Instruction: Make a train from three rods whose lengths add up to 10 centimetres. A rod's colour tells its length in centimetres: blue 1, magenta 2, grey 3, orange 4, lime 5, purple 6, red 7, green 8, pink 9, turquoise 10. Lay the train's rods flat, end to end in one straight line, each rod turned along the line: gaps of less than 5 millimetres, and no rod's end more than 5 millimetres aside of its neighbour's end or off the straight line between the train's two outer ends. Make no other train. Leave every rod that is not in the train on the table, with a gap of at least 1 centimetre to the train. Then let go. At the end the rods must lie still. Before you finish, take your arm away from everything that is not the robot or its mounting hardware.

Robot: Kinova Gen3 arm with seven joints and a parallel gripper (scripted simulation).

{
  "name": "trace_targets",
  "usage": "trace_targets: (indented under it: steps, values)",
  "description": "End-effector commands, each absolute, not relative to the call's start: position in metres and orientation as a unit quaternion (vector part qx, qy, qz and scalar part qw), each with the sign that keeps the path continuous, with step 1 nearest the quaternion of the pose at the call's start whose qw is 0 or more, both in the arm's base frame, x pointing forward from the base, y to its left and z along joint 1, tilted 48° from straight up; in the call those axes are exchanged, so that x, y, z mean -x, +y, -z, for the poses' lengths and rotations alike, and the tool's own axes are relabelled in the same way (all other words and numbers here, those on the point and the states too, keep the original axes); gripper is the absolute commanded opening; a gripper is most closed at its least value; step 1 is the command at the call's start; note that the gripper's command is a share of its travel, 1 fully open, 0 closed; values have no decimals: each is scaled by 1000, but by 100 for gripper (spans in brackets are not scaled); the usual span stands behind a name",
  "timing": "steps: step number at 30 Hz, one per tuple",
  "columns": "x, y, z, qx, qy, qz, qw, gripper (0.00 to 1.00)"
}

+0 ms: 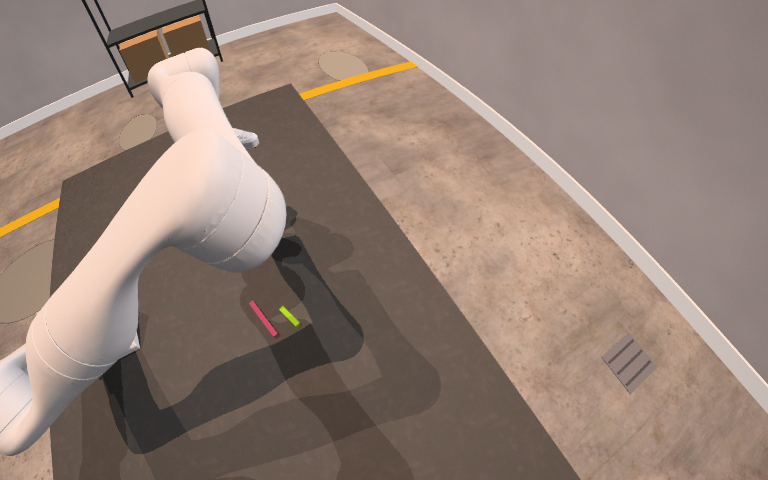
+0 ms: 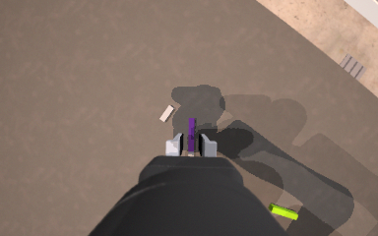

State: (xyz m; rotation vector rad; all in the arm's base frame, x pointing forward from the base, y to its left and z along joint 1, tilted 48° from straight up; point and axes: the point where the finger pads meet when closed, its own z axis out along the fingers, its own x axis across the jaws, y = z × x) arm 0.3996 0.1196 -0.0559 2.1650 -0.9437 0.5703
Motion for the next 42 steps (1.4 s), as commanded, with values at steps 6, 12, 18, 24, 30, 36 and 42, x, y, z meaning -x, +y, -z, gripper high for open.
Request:
trace_targets:
  steps: [6,12,18,24,30,36,42]
  values:
    - [-398,149,34,-839,-362,-222,340,54]
    - [-398,150,33,-839,-361,-222,341,54]
    - [-397,150,33,-839,-360,-222,341,100]
    - [-397,150,33,-839,-360,-222,341,100]
    - [-397,150,33,-839,-360,-222,341,100]
    - [-398,152,32,-839,-362,-222,340,100]
    - [-396,164,18,-838,-361,-224,343,100]
